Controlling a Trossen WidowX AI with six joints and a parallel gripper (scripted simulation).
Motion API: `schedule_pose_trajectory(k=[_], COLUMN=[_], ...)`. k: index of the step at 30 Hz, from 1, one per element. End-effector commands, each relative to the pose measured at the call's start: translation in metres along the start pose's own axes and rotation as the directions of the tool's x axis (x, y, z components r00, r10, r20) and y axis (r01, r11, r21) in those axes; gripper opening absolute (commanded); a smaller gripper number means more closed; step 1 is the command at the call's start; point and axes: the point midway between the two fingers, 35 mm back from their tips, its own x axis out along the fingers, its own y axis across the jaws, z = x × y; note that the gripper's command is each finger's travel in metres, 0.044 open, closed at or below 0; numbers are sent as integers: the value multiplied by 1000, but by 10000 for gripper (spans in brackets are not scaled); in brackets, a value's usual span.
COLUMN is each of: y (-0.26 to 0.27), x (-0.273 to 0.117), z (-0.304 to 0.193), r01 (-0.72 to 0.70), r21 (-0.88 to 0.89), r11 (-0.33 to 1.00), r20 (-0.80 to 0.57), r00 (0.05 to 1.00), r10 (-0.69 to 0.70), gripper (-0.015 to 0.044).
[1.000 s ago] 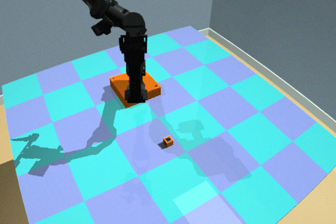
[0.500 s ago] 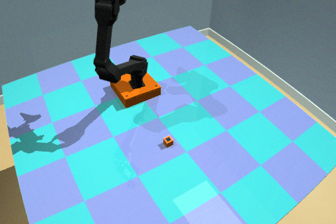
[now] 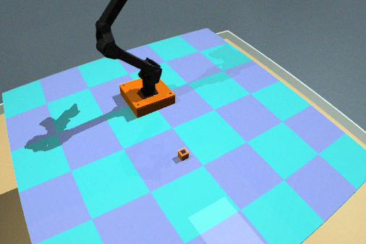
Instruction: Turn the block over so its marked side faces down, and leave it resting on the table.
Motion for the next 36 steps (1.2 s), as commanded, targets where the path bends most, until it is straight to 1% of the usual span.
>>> schedule_pose_trajectory(k=[1, 5, 9, 13, 17, 21, 26, 31, 36], y=[5, 7, 11, 18, 28, 45, 73, 108, 149], x=[24, 28, 15, -13, -52, -100, -168, -241, -312], z=[-71, -137, -203, -262, -310, -355, -393, -413, -416], r01=[0, 71, 187, 344, 519, 672, 830, 941, 989], r21=[160, 292, 396, 462, 472, 438, 327, 156, -43], r11=[987, 954, 899, 817, 713, 597, 453, 300, 144], r20=[-242, -439, -611, -750, -848, -899, -909, -861, -766], r00=[969, 896, 784, 644, 489, 331, 144, -20, -125], r10=[39, 68, 106, 152, 205, 287, 392, 509, 630], gripper=[440, 440, 440, 440, 440, 440, 440, 440, 440])
